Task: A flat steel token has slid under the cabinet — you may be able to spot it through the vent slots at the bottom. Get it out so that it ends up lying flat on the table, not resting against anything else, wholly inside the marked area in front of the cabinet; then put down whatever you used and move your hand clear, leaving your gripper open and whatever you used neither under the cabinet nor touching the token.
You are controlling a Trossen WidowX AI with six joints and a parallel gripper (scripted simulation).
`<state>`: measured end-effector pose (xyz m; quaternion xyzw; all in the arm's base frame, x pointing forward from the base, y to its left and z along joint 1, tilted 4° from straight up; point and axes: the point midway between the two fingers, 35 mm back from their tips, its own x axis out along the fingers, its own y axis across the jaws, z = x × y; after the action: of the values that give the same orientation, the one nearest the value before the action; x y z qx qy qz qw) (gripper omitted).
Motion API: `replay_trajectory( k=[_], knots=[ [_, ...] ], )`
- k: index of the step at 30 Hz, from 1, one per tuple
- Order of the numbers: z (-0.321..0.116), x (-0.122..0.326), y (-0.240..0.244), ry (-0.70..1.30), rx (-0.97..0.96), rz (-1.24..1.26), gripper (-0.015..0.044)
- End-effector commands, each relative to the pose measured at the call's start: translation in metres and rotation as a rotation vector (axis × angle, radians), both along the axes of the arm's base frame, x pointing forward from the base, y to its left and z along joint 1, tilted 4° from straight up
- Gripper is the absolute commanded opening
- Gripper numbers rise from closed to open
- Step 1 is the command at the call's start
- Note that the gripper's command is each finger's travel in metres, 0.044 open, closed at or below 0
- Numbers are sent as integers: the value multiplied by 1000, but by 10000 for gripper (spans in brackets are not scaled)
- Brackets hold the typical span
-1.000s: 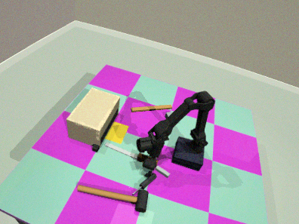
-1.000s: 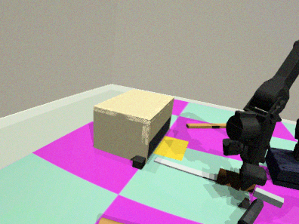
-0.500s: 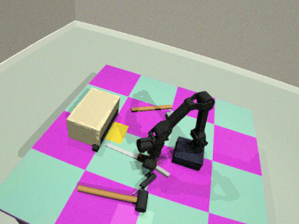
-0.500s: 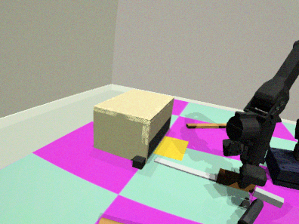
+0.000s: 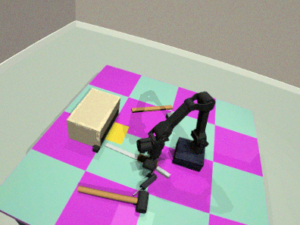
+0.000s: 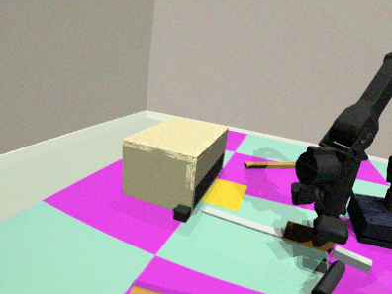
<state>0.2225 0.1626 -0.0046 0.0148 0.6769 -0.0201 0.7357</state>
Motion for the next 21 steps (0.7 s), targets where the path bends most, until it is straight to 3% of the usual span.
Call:
replay_trajectory(
  k=[1, 21],
  knots=[
    [1, 6, -1, -1, 0, -10, 0],
    [4, 35, -3, -4, 1, -33, 0]
  ],
)
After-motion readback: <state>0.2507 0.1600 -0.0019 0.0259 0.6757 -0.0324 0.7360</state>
